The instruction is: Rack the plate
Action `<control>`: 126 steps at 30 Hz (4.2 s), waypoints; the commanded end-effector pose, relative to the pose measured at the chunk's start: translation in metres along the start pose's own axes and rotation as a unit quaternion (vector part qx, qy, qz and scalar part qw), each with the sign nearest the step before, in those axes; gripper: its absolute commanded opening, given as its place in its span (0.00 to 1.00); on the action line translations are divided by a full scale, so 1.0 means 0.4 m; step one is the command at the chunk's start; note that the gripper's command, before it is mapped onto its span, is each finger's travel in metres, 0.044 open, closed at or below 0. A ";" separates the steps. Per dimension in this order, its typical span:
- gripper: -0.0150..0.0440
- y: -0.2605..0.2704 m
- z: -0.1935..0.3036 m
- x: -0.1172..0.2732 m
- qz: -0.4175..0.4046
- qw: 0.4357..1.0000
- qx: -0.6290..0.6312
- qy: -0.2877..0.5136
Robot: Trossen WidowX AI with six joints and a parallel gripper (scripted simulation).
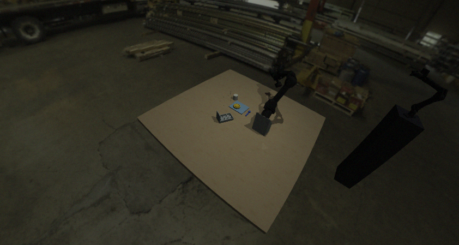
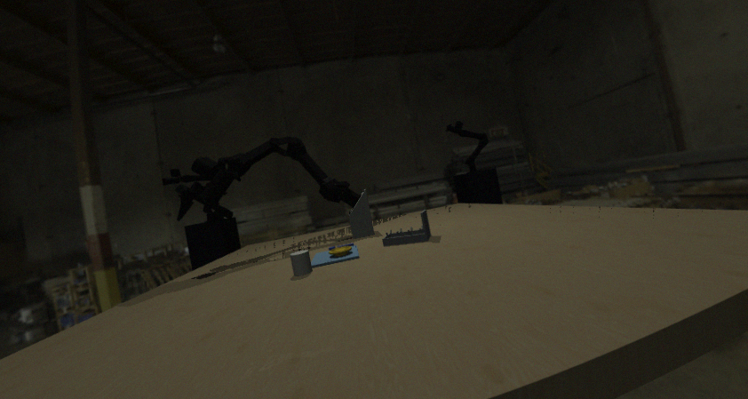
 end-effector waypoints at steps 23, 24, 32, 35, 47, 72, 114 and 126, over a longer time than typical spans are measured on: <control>0.93 0.032 0.523 -0.005 0.021 0.935 0.266 0.232; 0.93 0.031 0.542 0.000 0.021 0.930 0.279 0.240; 0.93 0.020 0.687 0.053 0.013 0.878 0.379 0.293; 0.93 0.013 0.734 0.076 0.009 0.855 0.417 0.309; 0.93 -0.022 0.895 0.176 -0.013 0.743 0.568 0.354; 0.93 -0.143 1.109 0.405 -0.070 0.447 0.820 0.352; 0.89 -0.218 1.167 0.295 -0.070 0.447 0.820 0.351; 0.80 -0.218 1.167 0.295 -0.070 0.447 0.820 0.351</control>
Point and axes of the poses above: the point midway between the two fingers, 35 mm back from their tips, its own x axis back along the fingers, its own y axis across the jaws, z = x × y, the point moved 1 cm from there along x, back along the fingers, and after that the axes turned 6 degrees about x, right-handed, at the moved point
